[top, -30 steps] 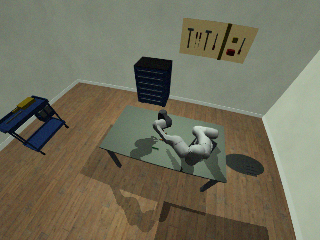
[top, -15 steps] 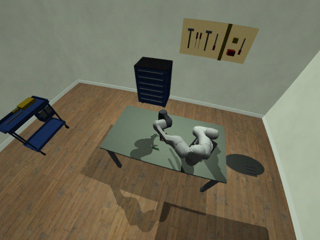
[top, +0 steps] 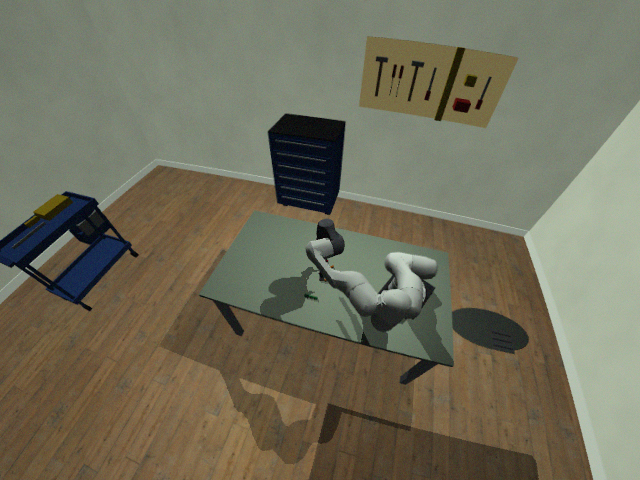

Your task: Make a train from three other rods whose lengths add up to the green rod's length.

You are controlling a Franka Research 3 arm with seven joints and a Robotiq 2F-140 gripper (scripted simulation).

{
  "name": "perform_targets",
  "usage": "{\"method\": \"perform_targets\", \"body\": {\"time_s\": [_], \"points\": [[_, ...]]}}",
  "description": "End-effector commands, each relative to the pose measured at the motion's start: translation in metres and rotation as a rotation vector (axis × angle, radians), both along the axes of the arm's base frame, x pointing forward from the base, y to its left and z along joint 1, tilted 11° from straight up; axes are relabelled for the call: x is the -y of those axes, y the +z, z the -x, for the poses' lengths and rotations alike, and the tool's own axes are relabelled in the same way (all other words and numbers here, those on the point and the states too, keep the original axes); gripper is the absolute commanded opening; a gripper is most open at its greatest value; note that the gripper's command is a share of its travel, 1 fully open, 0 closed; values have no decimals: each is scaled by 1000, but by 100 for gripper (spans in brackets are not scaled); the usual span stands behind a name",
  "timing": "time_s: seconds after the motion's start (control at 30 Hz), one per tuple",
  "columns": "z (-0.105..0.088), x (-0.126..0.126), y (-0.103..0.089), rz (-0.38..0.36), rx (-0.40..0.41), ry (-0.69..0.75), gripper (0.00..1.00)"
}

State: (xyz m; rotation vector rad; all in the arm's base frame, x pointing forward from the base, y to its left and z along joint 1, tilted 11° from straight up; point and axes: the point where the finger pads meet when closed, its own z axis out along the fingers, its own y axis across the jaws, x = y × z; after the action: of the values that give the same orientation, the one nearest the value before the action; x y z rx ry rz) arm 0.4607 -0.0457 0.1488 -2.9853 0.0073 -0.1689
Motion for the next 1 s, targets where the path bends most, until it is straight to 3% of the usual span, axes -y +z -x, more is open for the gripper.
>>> {"method": "perform_targets", "body": {"time_s": [0.0,0.6,0.97], "points": [[1,-2,5,-4,-3,-1,100],[8,8,66,-4,-3,-1,100],[8,9,73,-4,-3,-1,100]]}}
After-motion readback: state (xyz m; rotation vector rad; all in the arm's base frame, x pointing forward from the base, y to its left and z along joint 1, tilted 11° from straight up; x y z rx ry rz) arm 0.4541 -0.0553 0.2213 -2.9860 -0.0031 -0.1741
